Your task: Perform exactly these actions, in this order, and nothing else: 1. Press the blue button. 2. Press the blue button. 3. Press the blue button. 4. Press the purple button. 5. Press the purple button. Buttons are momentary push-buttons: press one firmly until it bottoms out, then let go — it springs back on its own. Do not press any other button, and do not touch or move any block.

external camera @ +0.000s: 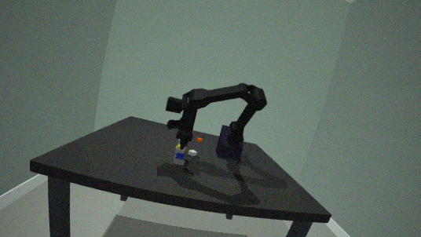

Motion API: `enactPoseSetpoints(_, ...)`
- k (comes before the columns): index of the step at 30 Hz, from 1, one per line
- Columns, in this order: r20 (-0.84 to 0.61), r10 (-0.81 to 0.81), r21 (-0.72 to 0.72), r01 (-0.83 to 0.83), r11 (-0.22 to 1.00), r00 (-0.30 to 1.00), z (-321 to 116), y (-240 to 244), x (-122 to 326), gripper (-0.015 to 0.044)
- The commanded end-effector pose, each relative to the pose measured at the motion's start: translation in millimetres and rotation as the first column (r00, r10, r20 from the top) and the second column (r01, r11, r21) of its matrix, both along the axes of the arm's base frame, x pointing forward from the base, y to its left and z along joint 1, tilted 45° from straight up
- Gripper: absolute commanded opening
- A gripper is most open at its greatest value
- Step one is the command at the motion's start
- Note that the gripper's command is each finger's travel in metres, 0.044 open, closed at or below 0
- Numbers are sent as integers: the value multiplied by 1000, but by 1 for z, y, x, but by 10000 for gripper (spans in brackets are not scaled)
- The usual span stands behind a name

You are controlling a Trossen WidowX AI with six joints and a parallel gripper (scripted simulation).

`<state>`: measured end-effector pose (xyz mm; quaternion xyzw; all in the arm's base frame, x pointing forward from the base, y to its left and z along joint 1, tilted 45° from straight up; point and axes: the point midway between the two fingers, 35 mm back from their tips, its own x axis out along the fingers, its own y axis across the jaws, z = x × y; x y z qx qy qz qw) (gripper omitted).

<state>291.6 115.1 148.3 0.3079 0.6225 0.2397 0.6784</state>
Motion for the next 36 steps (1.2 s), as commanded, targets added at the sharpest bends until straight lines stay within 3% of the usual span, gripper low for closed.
enactPoseSetpoints(1,-6,-1,-4,1,1000,1000,-2,0,-1,20)
enactPoseSetpoints(36,-6,-1,-2,1,1000,1000,-25,24,2,20)
